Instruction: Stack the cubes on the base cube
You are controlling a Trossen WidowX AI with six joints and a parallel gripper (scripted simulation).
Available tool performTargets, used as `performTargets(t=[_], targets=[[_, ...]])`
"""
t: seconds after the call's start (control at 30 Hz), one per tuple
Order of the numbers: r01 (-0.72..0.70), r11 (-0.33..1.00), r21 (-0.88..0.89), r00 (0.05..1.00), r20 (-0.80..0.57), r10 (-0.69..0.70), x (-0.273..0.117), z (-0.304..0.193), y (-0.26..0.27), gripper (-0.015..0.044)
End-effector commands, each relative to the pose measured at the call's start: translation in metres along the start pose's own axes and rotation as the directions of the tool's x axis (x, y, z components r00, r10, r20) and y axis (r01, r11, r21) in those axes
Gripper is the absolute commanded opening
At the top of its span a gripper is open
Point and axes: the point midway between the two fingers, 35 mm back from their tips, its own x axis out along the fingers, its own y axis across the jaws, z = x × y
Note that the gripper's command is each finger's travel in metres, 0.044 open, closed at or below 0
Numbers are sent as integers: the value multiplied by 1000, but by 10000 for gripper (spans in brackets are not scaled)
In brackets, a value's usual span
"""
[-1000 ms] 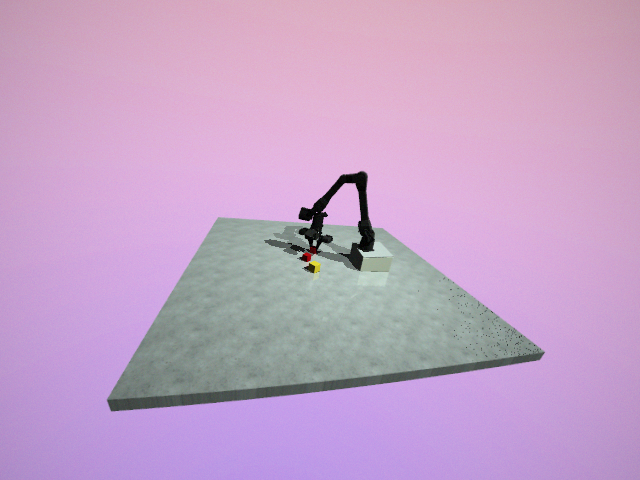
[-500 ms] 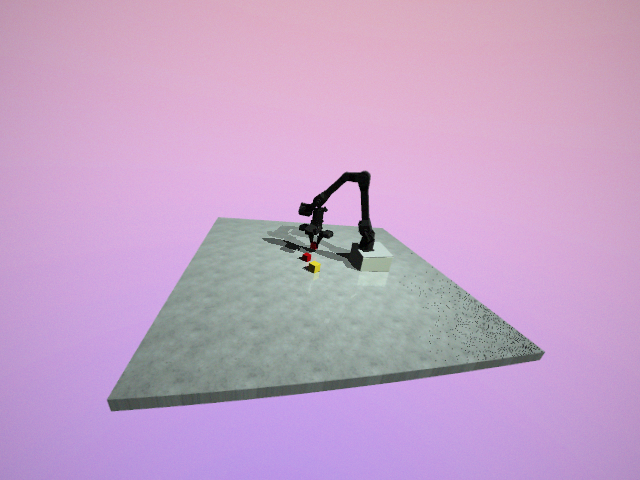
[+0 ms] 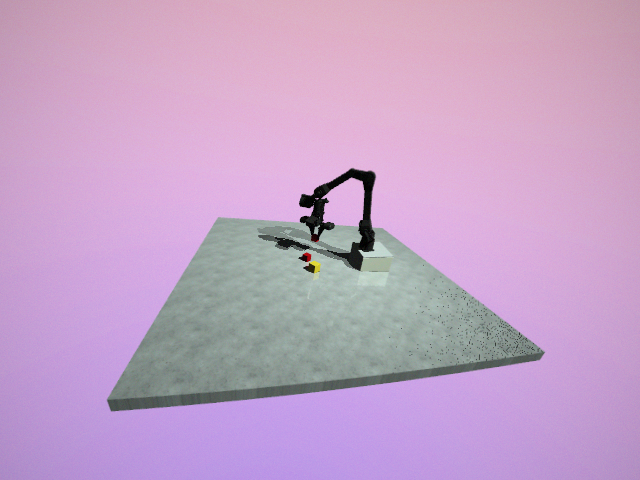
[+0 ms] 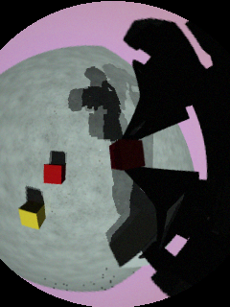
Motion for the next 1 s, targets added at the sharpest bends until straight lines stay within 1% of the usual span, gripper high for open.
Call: performTargets(t=[0.0,0.23,0.4,0.97], targets=[[16,1000,-6,1000,0,-16,-18,0,-1,105],[16,1000,-6,1000,0,-16,-35,-1,2,105],[16,1000,-17,1000,-1,-16,-35,4,2,105],[14,989,-146,1000,0,-14,-26,54,14,105]])
